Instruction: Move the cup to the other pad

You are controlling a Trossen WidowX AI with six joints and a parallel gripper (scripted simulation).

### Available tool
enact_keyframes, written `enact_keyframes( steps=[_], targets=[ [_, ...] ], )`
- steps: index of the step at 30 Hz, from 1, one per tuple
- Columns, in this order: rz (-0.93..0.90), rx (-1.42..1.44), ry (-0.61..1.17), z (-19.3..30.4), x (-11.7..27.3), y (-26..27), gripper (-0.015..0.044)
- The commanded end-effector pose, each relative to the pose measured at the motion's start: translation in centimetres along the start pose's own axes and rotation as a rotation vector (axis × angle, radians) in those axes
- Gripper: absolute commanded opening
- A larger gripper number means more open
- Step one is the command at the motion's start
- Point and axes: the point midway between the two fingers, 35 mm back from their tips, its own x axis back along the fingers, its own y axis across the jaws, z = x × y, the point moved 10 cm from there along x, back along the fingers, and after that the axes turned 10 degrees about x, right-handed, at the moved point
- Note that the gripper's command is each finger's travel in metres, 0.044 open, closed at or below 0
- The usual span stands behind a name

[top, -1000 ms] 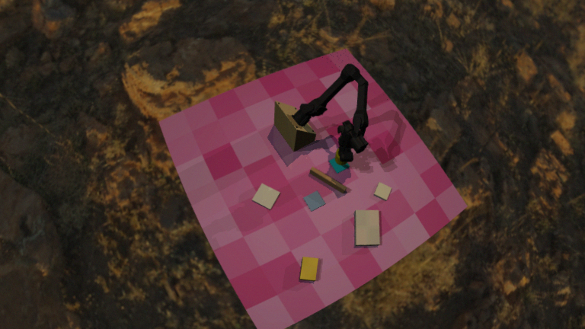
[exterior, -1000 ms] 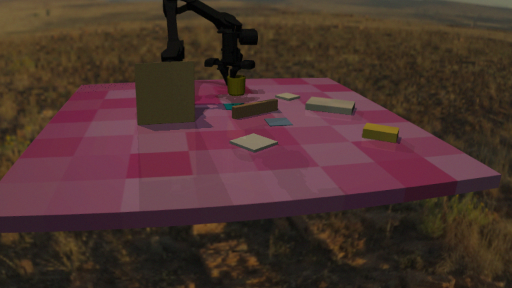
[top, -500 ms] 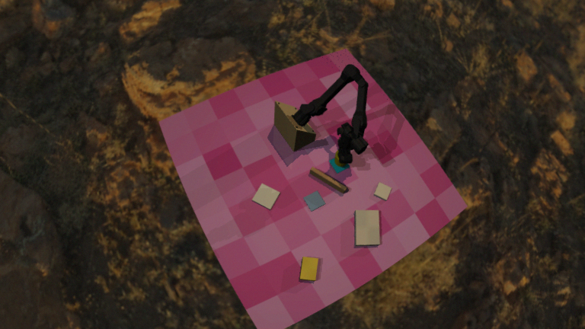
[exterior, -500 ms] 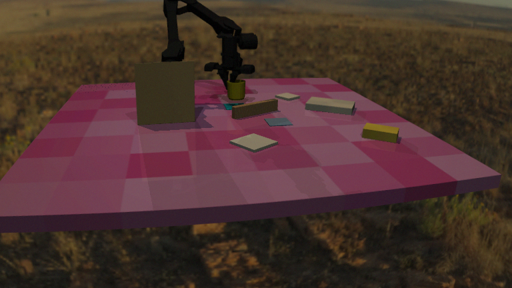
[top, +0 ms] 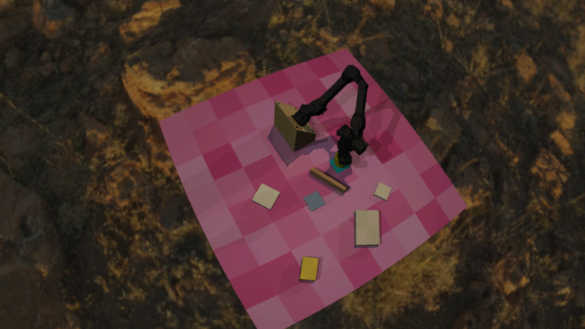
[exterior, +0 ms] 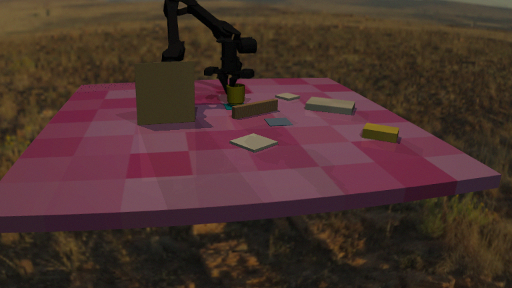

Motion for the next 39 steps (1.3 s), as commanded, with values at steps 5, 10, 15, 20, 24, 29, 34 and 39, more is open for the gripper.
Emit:
enact_keyframes(
  steps=[5, 10, 15, 20, 24, 29, 34, 39],
  targets=[
    [-0.005, -0.007, -0.005, 0.0, -0.9, 0.2, 0.0000],
    [-0.001, 0.000, -0.002, 0.0, -0.6, 0.1, 0.0000],
    [-0.001, 0.000, -0.002, 0.0, -0.6, 0.1, 0.0000],
    [-0.001, 0.000, -0.002, 0.0, -0.6, 0.1, 0.0052],
    [-0.001, 0.000, -0.002, 0.0, -0.6, 0.1, 0.0147],
    [-0.001, 0.000, -0.002, 0.0, -0.6, 0.1, 0.0147],
    [-0.001, -0.001, -0.001, 0.0, -0.2, 0.0, 0.0147],
    [-0.001, -0.001, 0.001, 0.0, 0.4, 0.0, 0.0147]
  ],
)
